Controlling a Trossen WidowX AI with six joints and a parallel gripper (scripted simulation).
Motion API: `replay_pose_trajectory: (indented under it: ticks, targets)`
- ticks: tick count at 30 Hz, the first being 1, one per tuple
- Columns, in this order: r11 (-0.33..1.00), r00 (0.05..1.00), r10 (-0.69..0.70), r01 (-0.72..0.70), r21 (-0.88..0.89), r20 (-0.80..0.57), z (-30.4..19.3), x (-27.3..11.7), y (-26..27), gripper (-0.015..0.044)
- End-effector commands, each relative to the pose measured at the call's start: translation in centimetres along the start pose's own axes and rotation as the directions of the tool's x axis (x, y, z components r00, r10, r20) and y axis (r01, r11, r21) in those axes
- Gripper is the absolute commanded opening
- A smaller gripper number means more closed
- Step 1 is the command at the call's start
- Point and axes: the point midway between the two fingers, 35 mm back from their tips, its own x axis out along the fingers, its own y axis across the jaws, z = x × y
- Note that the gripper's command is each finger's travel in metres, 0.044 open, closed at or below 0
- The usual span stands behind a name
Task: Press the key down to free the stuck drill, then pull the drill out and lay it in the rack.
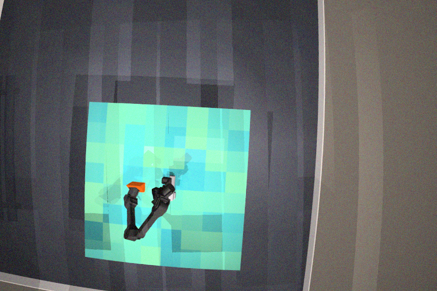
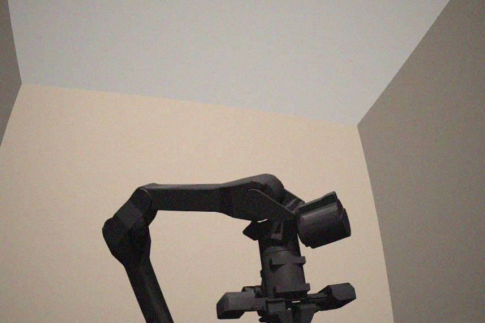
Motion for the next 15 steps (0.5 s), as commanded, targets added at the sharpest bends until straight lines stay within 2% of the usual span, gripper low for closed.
replay_pose_trajectory:
  ticks: [1,10,15]
  targets:
    - [1.0,0.998,0.029,-0.029,-0.011,0.048,0.6,2.0,0.5,0.0]
    - [1.0,0.998,0.03,-0.029,-0.011,0.048,0.7,2.6,0.6,0.0]
    - [1.0,0.998,0.027,-0.027,-0.012,0.048,0.1,0.0,0.2,0.0131]
